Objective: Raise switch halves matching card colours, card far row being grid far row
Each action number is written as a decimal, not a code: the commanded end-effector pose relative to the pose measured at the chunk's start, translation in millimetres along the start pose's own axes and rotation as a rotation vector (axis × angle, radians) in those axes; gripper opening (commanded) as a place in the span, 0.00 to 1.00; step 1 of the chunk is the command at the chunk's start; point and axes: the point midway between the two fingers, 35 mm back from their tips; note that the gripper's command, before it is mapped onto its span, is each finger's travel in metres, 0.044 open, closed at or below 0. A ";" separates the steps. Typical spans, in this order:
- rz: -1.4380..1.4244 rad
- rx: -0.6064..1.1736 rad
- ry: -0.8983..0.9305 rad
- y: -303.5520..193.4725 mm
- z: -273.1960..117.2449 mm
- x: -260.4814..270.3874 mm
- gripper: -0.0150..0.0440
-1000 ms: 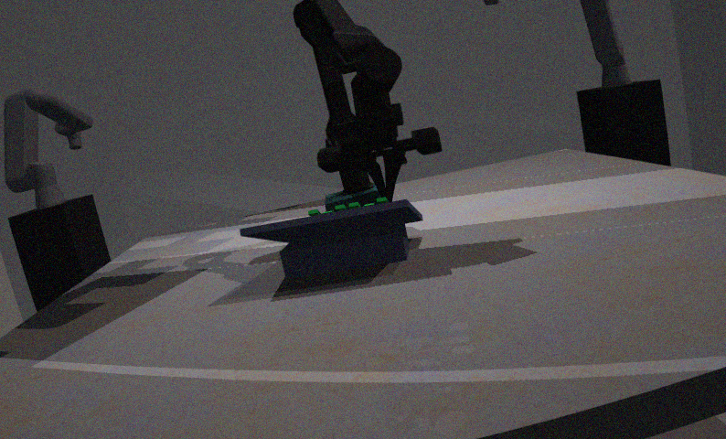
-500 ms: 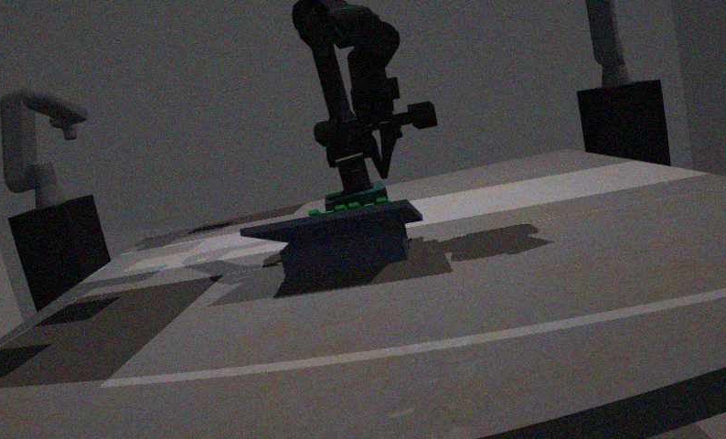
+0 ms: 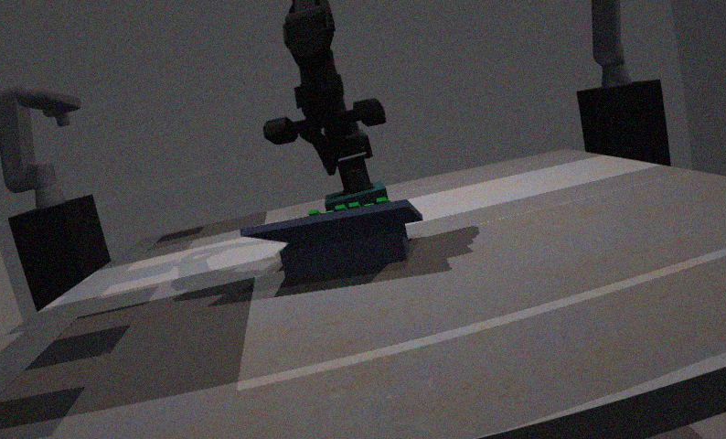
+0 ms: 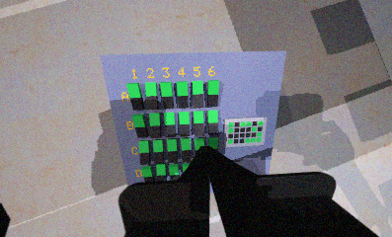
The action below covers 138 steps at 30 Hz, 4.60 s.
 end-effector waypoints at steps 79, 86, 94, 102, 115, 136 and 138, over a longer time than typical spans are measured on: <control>-0.014 -0.023 0.005 -3.3 61.4 -0.3 0.25; -0.014 -0.023 0.005 -3.3 62.4 -0.3 0.25; -0.014 0.004 0.008 -2.0 -2.5 -0.8 0.25; -0.014 0.006 0.008 -23.5 -2.4 1.2 0.25; -0.014 0.031 0.011 -23.1 42.5 1.4 0.25; -0.014 0.031 0.011 -23.0 56.6 1.5 0.25; -0.014 0.031 0.011 -23.0 56.6 1.5 0.25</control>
Point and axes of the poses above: the point midway between the two fingers, 35 mm back from their tips, its own z axis out along the fingers, its own x axis across the jaws, y = z × x, and after that the axes turned 6 degrees about -z, right-handed
